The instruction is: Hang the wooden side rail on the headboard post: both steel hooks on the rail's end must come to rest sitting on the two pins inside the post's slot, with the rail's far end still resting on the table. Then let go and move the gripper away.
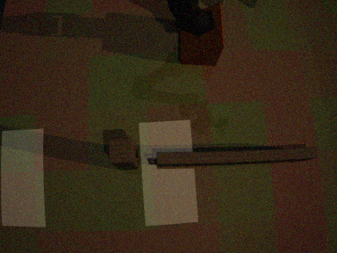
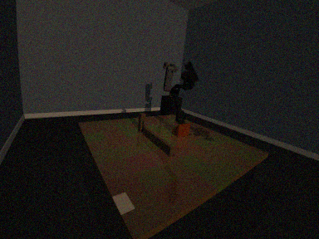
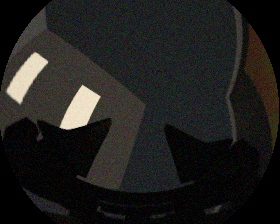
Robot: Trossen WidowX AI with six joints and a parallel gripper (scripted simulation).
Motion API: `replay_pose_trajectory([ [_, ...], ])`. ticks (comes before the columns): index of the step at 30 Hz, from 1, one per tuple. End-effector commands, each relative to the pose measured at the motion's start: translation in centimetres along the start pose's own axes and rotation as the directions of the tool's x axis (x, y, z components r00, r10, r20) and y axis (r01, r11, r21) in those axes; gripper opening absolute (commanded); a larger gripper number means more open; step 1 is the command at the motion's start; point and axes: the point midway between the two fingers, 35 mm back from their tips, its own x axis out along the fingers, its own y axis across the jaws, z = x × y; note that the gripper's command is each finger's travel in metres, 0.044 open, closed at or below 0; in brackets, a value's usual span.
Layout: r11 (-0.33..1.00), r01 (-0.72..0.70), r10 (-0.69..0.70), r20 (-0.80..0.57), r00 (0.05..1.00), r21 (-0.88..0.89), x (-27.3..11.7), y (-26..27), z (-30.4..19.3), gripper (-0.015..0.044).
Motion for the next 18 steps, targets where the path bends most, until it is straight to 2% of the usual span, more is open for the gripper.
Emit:
replay_pose_trajectory([
  [1,1.0,0.004,-0.004,0.005,1.0,-0.017,0.0,-0.1,0.2,0.0426],
  [4,0.966,0.08,-0.063,0.078,0.995,-0.247,0.2,-1.3,3.2,0.044],
  [8,0.77,0.252,-0.158,0.207,0.966,-0.586,-0.2,-3.4,8.3,0.044],
  [13,0.335,0.441,-0.265,0.366,0.892,-0.833,-1.8,-5.7,14.7,0.044],
  [18,-0.188,0.48,-0.355,0.515,0.78,-0.857,-4.7,-7.8,20.7,0.044],
])
